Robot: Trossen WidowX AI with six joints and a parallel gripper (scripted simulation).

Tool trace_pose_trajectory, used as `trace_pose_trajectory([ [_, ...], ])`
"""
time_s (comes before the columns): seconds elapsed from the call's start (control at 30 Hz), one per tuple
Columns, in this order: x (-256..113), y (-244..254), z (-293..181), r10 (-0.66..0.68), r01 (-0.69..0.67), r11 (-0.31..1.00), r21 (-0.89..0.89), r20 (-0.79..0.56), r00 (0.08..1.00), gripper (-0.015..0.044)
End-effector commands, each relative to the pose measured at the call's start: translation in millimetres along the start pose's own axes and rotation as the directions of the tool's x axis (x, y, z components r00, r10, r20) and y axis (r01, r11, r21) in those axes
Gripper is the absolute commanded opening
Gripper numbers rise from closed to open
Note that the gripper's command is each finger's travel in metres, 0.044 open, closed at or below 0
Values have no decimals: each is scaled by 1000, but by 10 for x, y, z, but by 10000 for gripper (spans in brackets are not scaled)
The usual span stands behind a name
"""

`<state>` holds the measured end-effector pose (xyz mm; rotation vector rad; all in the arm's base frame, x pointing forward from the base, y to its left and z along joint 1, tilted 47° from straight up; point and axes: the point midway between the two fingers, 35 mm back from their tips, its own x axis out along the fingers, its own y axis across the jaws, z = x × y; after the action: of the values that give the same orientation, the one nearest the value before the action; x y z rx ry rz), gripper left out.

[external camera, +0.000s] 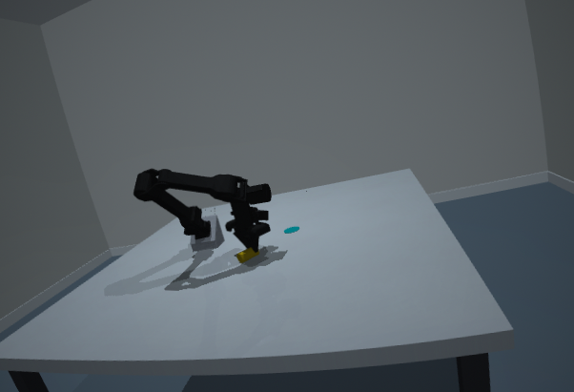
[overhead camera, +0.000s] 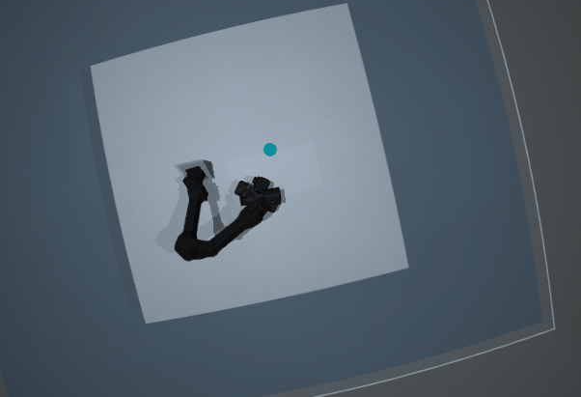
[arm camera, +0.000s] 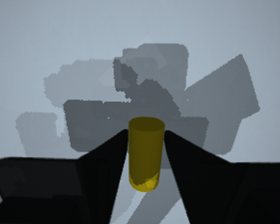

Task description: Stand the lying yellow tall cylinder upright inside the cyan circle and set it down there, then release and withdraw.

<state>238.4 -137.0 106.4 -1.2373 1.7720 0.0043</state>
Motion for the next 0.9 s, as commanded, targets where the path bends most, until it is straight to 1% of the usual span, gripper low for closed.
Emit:
trace_pose_trajectory([
  [0.0,11,2,-8,-2,2,1000,-5,-4,1000,105],
  [0.17,-33,-3,3,-1,1,1000,-5,-1,1000,105],
  [0.87,-686,-19,57,8,-8,1000,-7,9,1000,105],
])
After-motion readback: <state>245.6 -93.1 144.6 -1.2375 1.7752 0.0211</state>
